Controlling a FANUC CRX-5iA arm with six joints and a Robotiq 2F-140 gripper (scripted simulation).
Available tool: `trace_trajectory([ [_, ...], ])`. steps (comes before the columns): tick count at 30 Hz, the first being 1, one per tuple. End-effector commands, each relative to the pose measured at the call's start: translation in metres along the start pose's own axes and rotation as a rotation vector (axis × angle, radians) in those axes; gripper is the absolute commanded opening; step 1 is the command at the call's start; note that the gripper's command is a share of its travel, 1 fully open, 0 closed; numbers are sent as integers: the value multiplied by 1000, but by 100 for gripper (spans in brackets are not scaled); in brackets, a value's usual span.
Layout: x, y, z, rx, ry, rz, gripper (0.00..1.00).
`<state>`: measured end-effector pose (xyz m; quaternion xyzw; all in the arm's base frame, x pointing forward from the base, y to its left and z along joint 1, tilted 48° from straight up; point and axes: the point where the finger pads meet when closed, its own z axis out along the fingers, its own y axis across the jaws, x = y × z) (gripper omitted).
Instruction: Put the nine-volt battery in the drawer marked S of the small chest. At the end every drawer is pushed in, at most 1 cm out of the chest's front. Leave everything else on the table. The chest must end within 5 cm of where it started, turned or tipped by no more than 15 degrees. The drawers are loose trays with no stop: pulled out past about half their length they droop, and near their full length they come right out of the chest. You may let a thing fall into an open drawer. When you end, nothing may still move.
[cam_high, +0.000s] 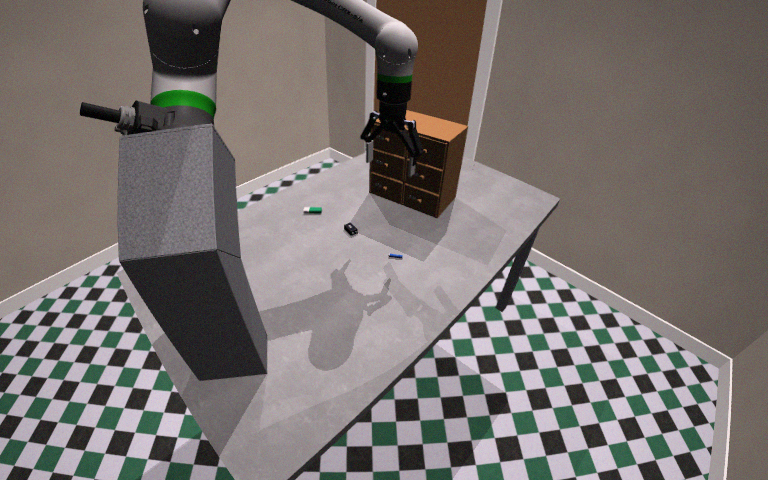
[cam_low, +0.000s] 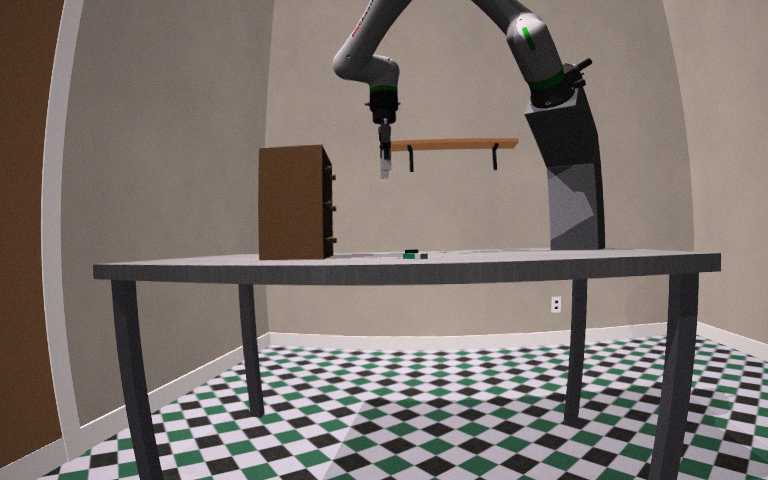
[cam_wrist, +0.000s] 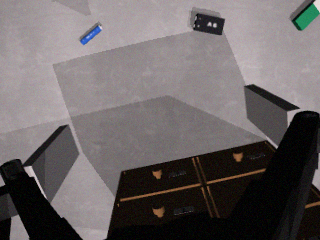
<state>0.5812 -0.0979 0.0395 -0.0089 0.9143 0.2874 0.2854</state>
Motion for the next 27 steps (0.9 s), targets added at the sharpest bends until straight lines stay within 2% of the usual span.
trace_trajectory([
  [1,0,0,0,0,0,0,100],
  [6,0,1,0,0,0,0,100],
  [10,0,13,0,0,0,0,100],
  [14,0,38,0,0,0,0,100],
  [20,0,92,0,0,0,0,100],
  [22,0,92,0,0,0,0,100],
  [27,0,131,0,0,0,0,100],
])
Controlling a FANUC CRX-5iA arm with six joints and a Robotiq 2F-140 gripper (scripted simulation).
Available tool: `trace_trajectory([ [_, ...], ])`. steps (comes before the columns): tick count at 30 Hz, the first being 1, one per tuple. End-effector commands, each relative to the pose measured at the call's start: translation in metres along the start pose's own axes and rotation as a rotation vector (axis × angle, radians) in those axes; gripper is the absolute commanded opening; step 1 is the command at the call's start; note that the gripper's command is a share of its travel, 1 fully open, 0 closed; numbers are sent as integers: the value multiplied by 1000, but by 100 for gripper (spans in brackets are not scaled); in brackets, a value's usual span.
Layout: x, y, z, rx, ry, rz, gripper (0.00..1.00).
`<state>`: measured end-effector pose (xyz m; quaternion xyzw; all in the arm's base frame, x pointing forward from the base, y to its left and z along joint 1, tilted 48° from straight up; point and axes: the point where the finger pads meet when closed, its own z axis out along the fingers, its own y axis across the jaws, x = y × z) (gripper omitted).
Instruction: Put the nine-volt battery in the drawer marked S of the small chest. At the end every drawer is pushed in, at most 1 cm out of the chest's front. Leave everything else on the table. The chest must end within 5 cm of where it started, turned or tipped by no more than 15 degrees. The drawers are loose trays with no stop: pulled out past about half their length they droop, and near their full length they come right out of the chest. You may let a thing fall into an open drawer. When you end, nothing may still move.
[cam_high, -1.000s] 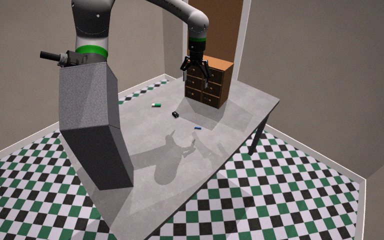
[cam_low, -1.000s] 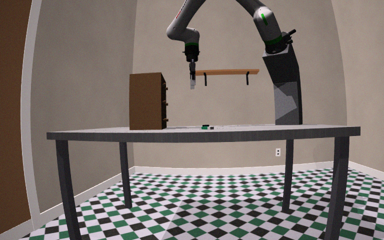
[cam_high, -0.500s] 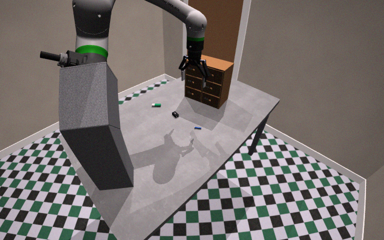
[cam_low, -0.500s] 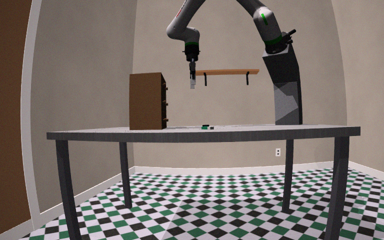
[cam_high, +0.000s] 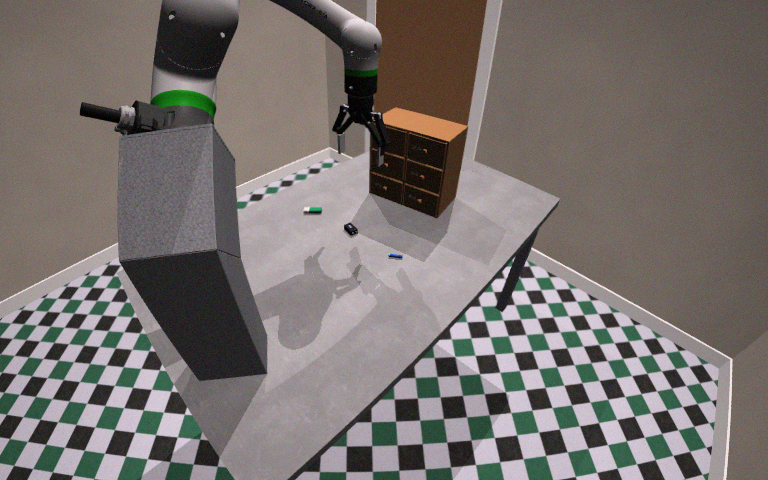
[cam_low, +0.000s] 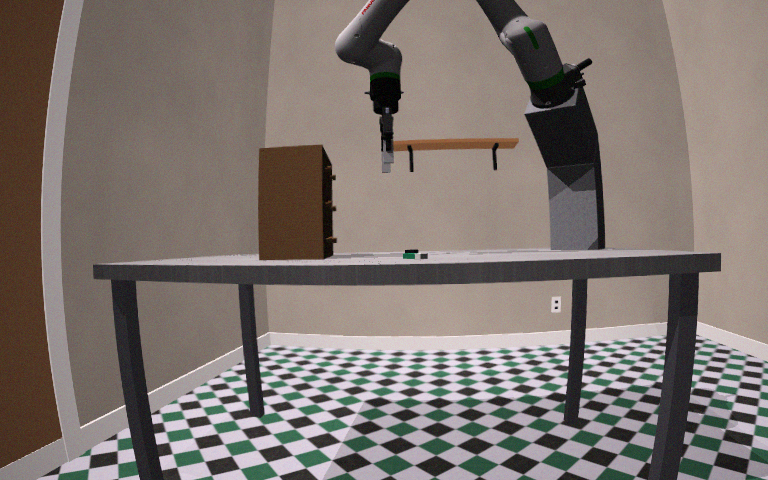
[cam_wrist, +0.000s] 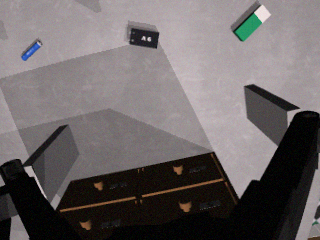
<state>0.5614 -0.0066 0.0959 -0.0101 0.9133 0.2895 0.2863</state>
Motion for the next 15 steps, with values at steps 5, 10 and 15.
trace_trajectory([
  [5,0,38,0,5,1,2,100],
  [10,0,39,0,5,1,2,100],
  [15,-1,40,0,5,-3,1,100],
])
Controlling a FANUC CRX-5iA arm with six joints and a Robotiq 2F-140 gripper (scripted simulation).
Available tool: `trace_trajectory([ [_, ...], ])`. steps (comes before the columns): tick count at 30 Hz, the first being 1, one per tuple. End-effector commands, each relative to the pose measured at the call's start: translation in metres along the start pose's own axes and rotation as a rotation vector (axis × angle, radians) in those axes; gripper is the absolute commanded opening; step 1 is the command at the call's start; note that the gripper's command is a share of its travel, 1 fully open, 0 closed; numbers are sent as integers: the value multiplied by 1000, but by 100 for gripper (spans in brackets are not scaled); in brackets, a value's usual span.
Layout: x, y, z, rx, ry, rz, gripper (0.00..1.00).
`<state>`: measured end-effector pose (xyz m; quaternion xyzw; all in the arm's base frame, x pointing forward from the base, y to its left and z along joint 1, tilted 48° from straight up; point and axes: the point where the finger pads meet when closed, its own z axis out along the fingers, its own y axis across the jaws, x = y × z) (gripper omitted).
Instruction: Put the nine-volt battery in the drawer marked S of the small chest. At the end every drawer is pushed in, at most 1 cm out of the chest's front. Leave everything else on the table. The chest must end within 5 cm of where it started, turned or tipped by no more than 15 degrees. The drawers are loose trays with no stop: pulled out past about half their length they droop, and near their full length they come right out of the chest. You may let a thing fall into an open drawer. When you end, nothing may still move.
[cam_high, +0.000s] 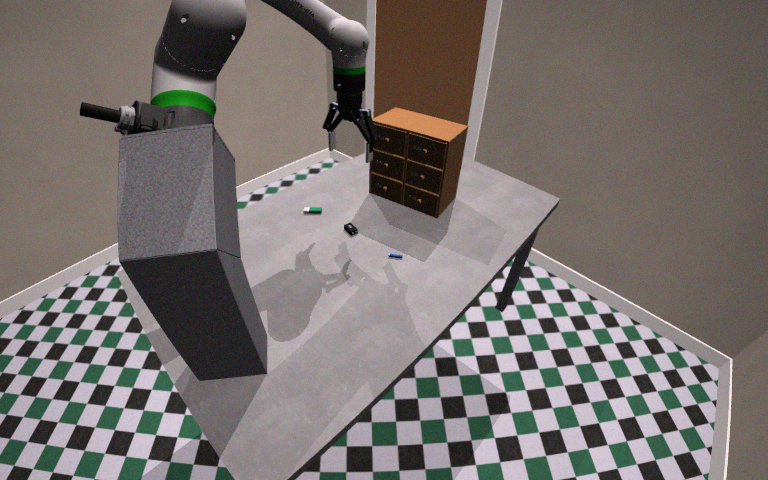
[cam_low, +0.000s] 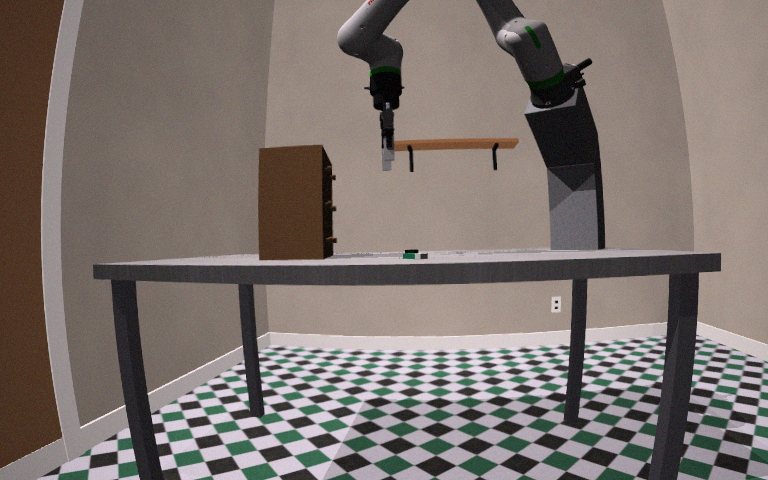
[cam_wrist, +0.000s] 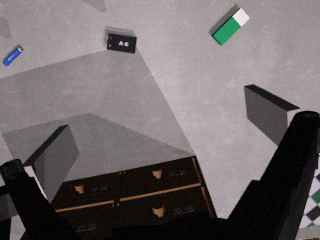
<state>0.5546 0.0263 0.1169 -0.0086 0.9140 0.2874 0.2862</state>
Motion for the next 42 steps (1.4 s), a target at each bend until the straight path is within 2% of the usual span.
trace_trajectory([
  [1,-1,0,0,0,-7,0,100],
  [14,-11,0,10,0,-128,0,100],
  [29,-35,0,35,-1,-422,0,100],
  [31,-35,0,35,-1,-422,0,100],
  [42,-55,0,54,-1,-657,0,100],
])
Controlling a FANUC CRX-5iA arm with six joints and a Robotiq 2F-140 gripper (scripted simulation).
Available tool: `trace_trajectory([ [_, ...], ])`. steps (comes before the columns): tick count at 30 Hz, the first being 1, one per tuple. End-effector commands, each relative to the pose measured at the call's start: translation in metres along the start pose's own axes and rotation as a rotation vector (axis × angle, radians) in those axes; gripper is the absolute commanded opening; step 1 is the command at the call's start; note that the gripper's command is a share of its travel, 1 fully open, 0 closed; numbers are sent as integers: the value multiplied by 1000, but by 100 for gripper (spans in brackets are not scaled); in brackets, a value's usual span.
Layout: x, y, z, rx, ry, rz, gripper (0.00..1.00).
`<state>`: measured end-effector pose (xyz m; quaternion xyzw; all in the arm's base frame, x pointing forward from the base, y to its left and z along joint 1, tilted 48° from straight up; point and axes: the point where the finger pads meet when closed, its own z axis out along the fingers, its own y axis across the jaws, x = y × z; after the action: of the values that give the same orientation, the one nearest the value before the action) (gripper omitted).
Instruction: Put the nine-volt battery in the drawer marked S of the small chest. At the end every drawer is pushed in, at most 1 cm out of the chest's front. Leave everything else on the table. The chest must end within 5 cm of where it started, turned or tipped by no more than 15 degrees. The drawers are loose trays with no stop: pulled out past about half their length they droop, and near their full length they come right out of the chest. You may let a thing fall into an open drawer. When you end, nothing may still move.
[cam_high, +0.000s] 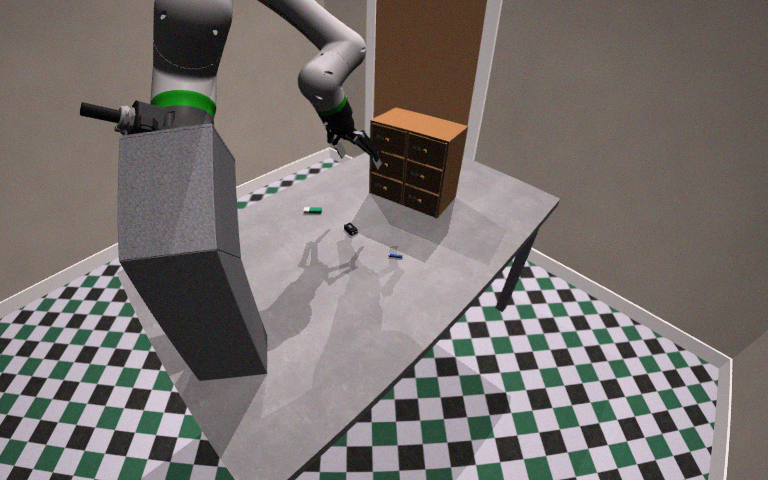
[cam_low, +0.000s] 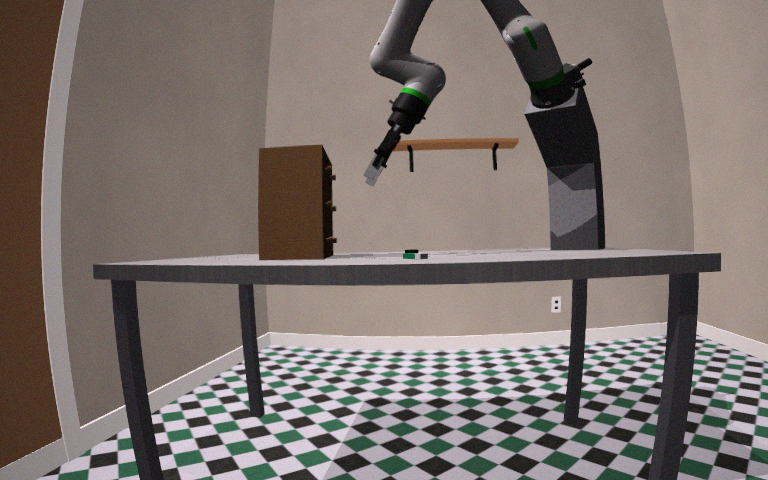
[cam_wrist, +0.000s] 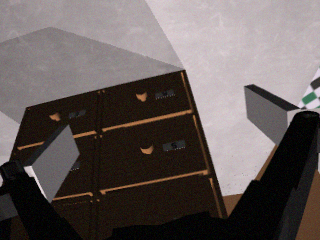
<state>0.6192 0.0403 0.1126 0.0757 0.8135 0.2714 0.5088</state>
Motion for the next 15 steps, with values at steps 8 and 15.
trace_trajectory([
  [8,-5,3,29,-29,-298,-5,100],
  [15,-10,4,48,-29,-469,-2,100],
])
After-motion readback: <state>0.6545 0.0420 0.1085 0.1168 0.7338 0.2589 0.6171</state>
